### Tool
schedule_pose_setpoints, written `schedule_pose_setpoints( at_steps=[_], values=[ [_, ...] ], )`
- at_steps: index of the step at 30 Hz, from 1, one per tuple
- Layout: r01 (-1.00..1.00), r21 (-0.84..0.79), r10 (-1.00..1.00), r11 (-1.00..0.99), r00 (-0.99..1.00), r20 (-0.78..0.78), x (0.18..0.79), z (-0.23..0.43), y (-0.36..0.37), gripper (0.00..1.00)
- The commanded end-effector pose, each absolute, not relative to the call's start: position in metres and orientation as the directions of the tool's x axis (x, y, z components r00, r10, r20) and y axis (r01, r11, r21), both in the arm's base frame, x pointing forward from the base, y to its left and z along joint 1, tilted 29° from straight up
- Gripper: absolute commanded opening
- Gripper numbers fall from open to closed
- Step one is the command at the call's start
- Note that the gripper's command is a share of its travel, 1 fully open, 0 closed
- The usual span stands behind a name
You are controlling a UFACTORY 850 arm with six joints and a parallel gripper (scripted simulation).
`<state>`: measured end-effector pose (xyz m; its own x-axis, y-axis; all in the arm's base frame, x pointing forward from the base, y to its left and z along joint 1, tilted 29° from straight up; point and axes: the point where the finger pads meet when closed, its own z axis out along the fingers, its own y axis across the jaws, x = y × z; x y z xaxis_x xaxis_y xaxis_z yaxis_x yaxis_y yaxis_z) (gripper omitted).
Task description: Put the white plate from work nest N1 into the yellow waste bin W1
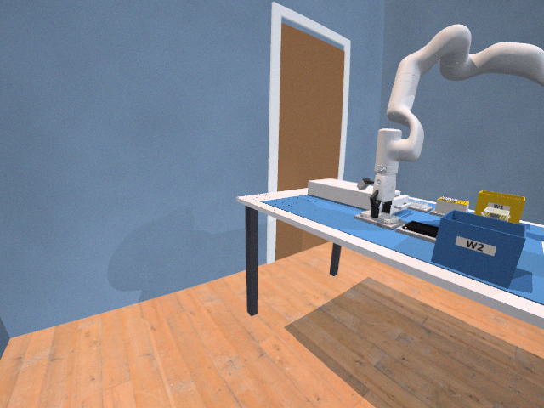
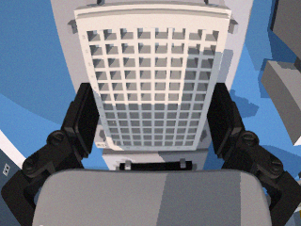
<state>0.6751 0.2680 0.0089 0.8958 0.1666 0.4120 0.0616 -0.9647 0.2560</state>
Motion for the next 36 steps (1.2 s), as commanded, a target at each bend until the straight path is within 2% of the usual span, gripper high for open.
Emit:
schedule_pose_setpoints(
  at_steps=[1,36],
  values=[
    [0.062,0.255,0.167,-0.965,0.895,0.413,0.6756,0.0099,0.2687,0.00],
    [0.062,0.255,0.167,-0.965,0.895,0.413,0.6711,0.0187,0.2708,0.00]
  ],
)
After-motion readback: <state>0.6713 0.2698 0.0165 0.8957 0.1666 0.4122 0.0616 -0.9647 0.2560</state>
